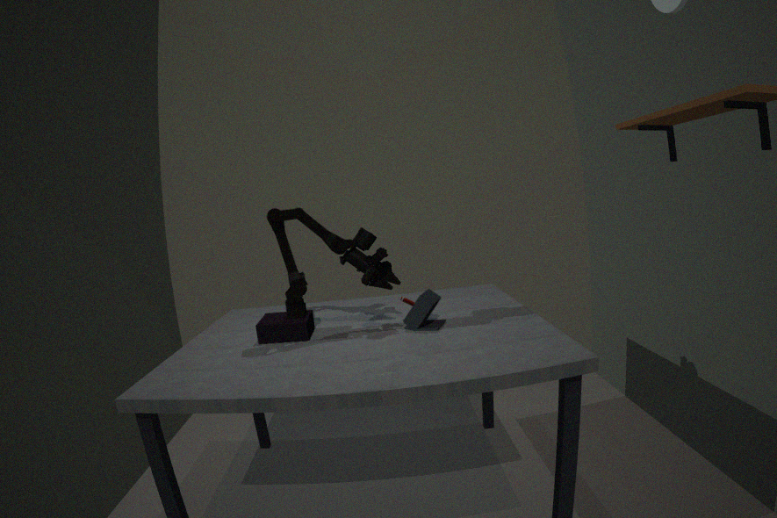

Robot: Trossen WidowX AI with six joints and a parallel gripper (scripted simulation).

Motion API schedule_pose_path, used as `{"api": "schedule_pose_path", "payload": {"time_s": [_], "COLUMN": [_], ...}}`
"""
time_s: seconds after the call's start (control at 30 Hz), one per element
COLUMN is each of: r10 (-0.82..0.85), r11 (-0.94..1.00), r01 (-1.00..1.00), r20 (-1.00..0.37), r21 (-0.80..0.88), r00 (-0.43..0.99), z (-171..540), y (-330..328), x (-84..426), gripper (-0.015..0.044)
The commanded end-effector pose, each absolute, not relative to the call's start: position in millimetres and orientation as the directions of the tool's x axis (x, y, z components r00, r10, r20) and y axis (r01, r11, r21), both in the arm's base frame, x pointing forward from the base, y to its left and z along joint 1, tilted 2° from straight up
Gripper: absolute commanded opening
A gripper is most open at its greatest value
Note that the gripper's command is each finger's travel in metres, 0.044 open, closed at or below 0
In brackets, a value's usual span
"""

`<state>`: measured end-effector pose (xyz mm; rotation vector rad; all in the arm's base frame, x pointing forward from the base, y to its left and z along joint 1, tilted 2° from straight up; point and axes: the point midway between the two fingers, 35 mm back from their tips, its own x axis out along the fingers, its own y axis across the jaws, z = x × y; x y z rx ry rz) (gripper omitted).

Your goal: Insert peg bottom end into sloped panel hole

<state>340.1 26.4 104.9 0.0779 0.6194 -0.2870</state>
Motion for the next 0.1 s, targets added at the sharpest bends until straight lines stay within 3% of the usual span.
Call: {"api": "schedule_pose_path", "payload": {"time_s": [0.0,0.07], "r10": [-0.246,-0.246], "r11": [0.956,0.956], "r01": [0.293,0.293], "r20": [-0.584,-0.584], "r21": [-0.014,-0.014], "r00": [0.774,0.774], "z": [106.3,107.1], "y": [26.9,27.3], "x": [336.8,335.9], "gripper": [0.0440,0.0440]}}
